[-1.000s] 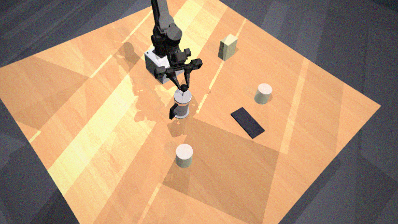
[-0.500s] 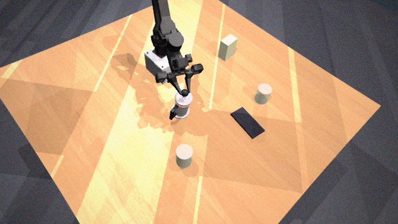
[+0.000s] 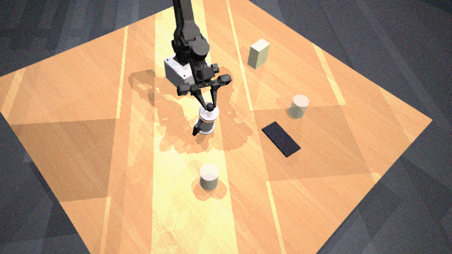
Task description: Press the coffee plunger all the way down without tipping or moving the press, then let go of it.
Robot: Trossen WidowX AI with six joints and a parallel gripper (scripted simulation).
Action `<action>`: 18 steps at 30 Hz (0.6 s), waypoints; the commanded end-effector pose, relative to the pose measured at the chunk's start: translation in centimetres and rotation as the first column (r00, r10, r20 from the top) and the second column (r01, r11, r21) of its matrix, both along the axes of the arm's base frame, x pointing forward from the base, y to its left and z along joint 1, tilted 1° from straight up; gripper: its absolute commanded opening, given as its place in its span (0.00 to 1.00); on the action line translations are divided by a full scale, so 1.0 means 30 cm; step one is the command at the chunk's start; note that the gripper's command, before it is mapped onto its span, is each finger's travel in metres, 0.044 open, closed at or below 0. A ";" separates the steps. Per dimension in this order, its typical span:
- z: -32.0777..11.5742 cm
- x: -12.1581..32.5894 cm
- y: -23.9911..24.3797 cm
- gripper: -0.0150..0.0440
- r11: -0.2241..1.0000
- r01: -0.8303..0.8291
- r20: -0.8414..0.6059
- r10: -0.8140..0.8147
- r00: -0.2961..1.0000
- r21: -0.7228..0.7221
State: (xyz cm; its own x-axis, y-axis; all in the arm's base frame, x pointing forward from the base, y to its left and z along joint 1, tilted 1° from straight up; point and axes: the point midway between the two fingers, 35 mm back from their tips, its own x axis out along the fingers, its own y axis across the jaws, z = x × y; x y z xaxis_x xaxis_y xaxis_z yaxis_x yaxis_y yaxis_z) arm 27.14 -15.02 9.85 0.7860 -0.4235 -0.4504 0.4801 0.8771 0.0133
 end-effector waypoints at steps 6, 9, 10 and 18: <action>-0.023 0.003 -0.001 0.46 1.000 0.004 -0.019 -0.004 1.000 0.019; -0.020 0.005 -0.002 0.46 1.000 0.004 -0.019 -0.004 1.000 0.019; -0.021 0.006 -0.002 0.46 1.000 0.004 -0.019 -0.004 1.000 0.019; -0.021 0.011 -0.005 0.46 1.000 0.004 -0.019 -0.004 1.000 0.019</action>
